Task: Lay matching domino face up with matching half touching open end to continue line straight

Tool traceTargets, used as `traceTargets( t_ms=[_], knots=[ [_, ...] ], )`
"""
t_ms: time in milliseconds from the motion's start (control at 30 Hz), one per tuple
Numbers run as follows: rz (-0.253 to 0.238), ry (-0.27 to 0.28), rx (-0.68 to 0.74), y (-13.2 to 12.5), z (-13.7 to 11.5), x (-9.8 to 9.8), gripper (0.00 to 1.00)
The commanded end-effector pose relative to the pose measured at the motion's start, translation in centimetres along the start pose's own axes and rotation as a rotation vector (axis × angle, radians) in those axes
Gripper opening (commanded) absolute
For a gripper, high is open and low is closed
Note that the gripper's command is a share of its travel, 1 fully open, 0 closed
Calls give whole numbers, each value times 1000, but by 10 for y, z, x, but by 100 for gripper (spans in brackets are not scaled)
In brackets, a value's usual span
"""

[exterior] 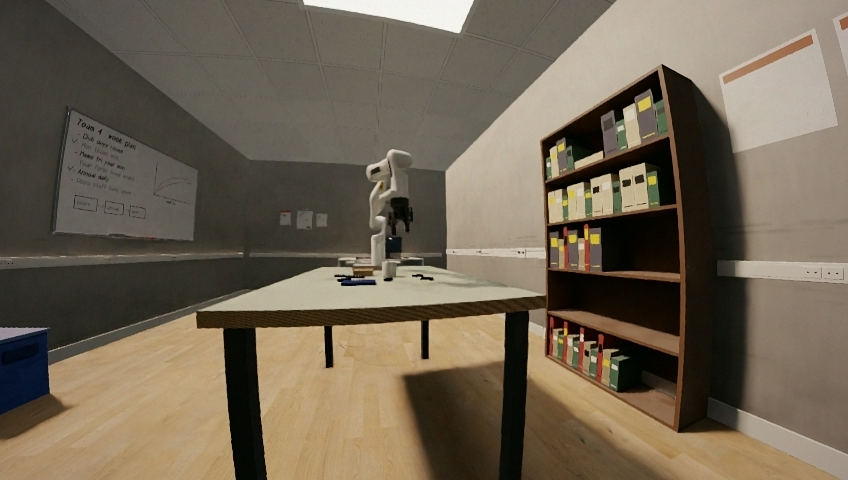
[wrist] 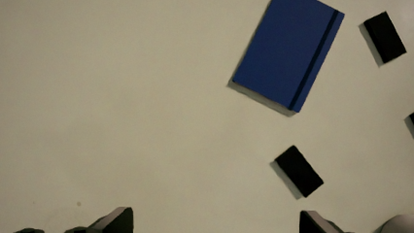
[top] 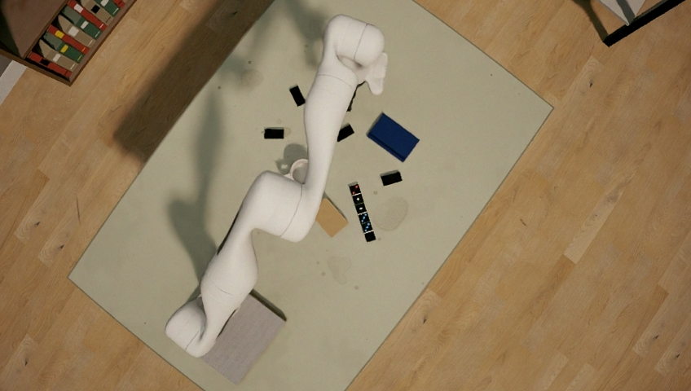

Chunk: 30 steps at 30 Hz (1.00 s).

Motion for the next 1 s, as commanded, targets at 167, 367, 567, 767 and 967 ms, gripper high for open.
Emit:
traceTargets(
  t_ms=[167,367,567,767,967],
  knots=[
    [-3,0,0,0,0,-2,100],
    [-3,0,0,0,0,-2,100],
    [-3,0,0,0,0,-2,100],
    [-1,0,-25,1,2,0,100],
    [6,-1,-135,9,13,5,100]
  ],
)
Point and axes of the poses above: the point where the finger pads meet when closed, its own x axis out along the fingers, its own y axis across the jaws, z = x × y, the point moved 3 cm from there along -x, back along the fingers, and after that the axes turned 12 degrees about x, right-handed, at the moved point
